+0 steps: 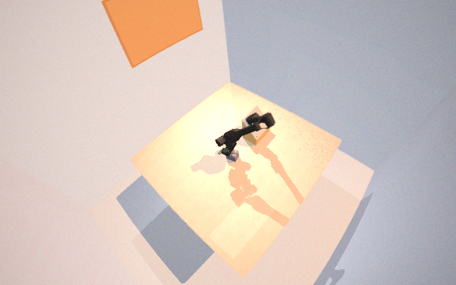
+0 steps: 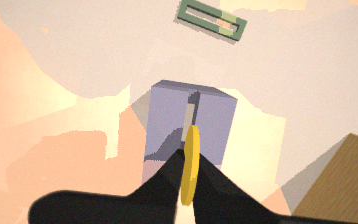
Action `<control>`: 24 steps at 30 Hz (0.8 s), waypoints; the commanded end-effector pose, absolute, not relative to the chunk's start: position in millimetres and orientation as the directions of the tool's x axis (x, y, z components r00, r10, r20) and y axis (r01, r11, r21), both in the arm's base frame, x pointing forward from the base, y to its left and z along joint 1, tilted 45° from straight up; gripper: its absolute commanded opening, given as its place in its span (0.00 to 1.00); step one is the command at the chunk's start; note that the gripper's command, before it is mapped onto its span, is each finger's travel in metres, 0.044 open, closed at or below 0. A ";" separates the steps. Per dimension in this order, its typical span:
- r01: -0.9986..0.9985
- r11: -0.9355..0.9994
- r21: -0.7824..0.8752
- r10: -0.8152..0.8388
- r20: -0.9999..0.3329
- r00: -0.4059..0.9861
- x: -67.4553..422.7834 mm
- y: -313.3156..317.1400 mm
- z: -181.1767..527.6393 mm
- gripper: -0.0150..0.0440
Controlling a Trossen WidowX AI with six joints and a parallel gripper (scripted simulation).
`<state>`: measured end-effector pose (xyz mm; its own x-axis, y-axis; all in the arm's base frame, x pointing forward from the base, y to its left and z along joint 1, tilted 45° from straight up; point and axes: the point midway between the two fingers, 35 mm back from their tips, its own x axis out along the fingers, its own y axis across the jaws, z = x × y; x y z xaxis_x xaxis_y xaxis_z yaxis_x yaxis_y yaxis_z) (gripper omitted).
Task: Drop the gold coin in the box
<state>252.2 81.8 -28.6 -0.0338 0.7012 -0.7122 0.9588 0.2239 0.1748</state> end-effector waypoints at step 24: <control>0.960 0.221 0.169 0.704 -0.709 -0.037 250.6 47.5 7.0 1.00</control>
